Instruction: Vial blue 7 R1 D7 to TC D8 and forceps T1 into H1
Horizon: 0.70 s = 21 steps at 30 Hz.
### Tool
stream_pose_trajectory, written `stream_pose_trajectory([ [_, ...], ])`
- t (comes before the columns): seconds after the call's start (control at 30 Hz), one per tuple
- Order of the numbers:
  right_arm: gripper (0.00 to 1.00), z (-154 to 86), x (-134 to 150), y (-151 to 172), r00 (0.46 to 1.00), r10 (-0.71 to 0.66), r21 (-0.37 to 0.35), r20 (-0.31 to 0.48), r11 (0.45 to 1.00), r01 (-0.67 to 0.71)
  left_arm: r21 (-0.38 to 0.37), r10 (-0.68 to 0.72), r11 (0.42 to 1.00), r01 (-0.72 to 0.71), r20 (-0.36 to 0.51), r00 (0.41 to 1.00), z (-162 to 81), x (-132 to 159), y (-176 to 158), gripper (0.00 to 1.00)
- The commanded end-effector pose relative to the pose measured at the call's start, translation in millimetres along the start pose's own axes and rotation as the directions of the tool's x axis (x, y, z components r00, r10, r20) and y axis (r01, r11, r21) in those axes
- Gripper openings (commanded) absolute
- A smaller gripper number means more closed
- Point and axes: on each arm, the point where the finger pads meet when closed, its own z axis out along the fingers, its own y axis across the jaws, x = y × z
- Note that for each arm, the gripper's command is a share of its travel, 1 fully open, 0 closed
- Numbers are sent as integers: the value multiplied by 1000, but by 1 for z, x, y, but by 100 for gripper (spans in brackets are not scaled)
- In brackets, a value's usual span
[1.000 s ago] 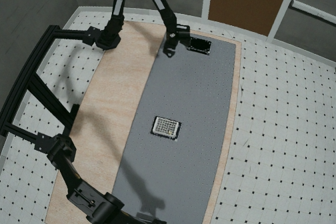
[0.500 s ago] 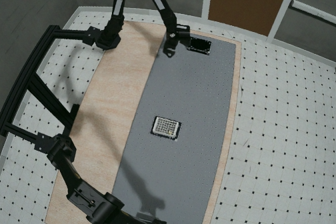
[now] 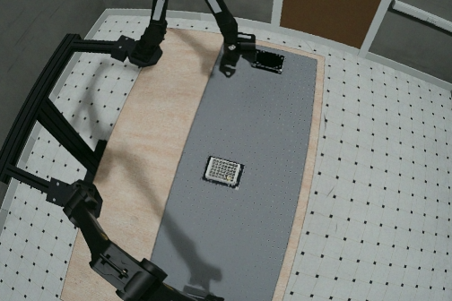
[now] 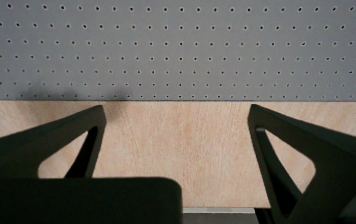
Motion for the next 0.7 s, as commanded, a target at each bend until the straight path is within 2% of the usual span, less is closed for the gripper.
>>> stream_pose_trajectory([
  [0.0, 7, 14, -4, 6, 1000, -2, -5, -7, 1000, 2, -3, 8, 1000, -8, 16, 1000, -2, -8, 1, 100],
  [0.2, 7, 12, 14, 14, 999, -2, -21, -45, 1000, 1, -3, 8, 1000, -8, 16, 1000, -2, -8, 1, 100],
  [0.33, 7, 10, 14, 14, 999, -2, -21, -45, 1000, 1, -3, 8, 1000, -8, 16, 1000, -2, -8, 1, 100],
  [0.43, 7, -14, -3, 7, 1000, -2, -3, -3, 1000, 2, -3, 8, 1000, -8, 16, 1000, -2, -8, 1, 100],
  [0.67, 7, -22, -3, 6, 1000, -2, -3, -3, 1000, 2, -3, 8, 1000, -8, 16, 1000, -2, -8, 1, 100],
])
